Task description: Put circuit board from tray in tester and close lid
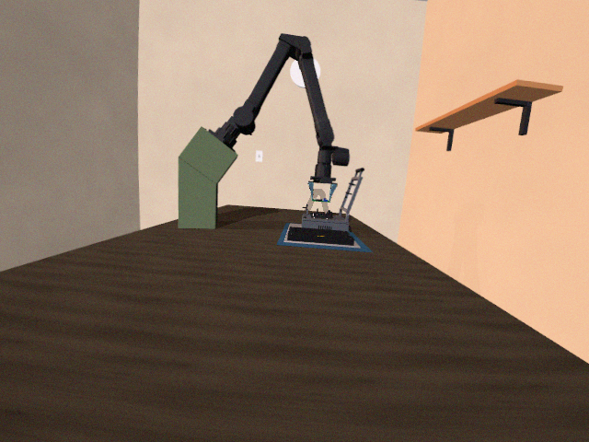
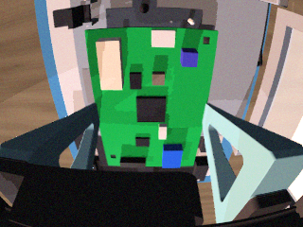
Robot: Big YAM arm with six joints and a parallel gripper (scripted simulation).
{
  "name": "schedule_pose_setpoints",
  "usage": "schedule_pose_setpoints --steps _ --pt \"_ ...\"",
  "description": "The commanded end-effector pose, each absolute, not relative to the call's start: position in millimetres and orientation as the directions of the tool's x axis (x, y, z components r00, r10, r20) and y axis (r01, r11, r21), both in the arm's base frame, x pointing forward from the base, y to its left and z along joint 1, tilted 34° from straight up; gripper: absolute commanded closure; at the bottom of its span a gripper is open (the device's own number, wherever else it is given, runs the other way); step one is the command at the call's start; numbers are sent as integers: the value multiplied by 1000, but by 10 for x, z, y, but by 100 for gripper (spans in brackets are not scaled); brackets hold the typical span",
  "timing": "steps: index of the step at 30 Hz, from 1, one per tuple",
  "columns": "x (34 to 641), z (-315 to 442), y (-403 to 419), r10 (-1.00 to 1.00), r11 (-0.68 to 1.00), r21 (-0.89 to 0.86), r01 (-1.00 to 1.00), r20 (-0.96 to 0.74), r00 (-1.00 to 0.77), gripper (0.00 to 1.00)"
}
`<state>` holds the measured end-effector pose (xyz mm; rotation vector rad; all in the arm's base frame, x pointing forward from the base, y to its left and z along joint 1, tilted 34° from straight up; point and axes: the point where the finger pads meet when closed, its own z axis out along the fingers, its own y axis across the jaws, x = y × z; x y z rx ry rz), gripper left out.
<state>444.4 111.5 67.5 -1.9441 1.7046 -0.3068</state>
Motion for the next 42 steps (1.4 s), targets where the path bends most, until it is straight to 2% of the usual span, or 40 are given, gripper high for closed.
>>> schedule_pose_setpoints --steps 1,42 --pt "4522 900 1182 -967 -53 -558 -828 -178 182 28" --pt "4469 835 1169 -967 -58 -547 -835 -176 182 28"
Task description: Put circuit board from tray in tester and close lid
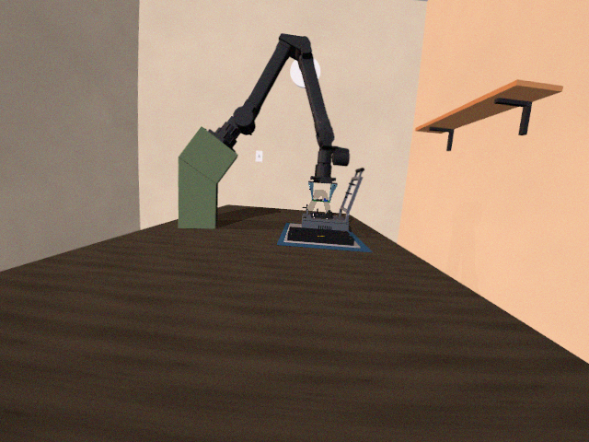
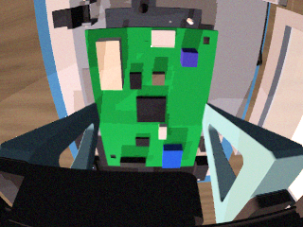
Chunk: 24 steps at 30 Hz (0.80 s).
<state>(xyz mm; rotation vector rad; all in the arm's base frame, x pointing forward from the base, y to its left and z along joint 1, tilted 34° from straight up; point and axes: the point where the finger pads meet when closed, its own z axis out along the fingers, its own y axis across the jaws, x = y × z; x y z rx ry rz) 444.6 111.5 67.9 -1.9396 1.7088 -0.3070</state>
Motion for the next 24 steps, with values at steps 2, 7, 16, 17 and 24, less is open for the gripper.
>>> schedule_pose_setpoints --steps 2,7,16,17,24 --pt "4469 835 1169 -967 -58 -547 -835 -176 182 28" --pt "4469 835 1169 -967 -60 -547 -835 -175 184 28" --pt "4474 822 1172 -967 -62 -546 -835 -174 185 28" --pt "4478 812 1174 -967 -62 -546 -836 -174 185 28" --pt "4547 717 1204 -967 -60 -545 -836 -175 184 28"
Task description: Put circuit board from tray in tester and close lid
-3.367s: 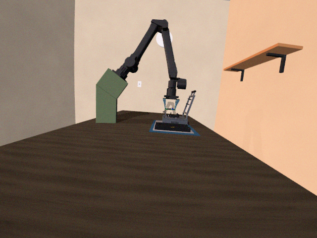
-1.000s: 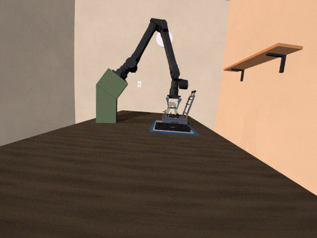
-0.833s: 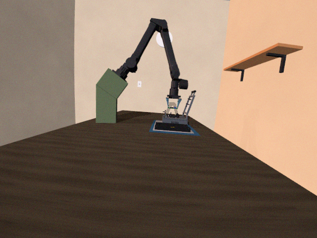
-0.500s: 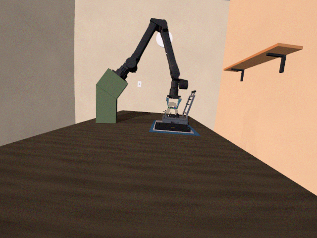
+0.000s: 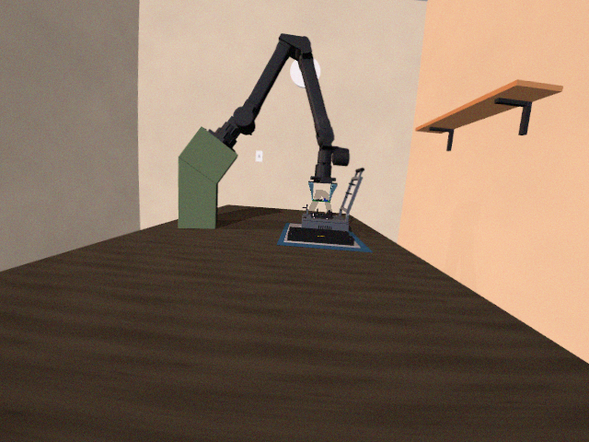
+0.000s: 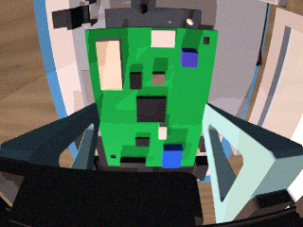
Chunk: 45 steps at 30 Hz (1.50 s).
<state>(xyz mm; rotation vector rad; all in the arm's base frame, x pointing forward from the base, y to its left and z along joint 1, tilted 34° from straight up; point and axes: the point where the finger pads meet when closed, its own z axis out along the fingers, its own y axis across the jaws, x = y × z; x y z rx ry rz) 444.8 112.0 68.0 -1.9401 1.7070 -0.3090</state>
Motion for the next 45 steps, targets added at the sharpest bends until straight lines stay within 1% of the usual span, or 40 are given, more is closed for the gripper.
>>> schedule_pose_setpoints --steps 1,18,45 --pt "4560 705 1209 -967 -59 -545 -836 -176 183 28" --pt "4718 470 1287 -967 -55 -546 -836 -178 180 28" --pt "4733 334 1290 -968 -57 -536 -842 -177 178 28"
